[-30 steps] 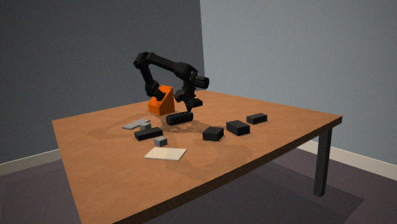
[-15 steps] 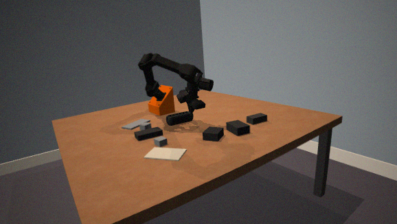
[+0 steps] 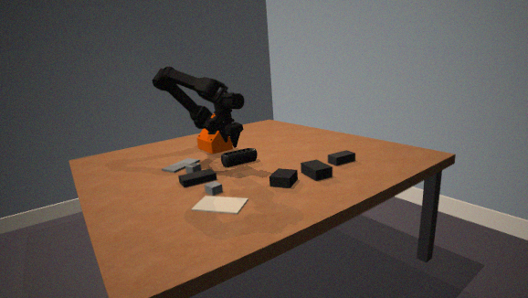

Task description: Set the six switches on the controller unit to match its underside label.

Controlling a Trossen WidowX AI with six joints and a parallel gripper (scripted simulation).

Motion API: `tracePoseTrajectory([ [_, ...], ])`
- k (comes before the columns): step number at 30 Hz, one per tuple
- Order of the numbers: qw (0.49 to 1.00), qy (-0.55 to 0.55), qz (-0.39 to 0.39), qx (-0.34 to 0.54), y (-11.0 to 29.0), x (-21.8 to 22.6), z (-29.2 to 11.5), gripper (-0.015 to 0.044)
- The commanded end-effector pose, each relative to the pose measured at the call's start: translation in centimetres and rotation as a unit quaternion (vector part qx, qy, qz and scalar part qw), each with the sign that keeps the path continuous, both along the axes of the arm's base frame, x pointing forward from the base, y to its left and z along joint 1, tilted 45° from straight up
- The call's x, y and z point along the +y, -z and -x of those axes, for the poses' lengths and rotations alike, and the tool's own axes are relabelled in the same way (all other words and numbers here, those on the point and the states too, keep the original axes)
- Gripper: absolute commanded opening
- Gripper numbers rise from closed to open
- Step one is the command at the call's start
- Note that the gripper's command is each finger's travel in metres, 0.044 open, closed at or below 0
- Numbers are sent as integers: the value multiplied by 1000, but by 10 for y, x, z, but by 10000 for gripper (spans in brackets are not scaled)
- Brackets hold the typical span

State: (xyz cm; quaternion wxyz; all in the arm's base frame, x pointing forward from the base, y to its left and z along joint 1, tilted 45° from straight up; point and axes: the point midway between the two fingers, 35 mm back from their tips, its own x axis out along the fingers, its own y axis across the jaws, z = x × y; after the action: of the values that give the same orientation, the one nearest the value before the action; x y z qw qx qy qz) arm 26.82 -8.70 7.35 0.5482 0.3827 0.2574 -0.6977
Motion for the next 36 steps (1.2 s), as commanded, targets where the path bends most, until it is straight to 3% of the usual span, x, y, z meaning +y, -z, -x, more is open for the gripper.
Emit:
tracePoseTrajectory([
  [1, 1000, -19, 1, -20, -8, -5, 18, 440],
  [36, 1000, -18, -2, -21, 27, -42, 22, 440],
])
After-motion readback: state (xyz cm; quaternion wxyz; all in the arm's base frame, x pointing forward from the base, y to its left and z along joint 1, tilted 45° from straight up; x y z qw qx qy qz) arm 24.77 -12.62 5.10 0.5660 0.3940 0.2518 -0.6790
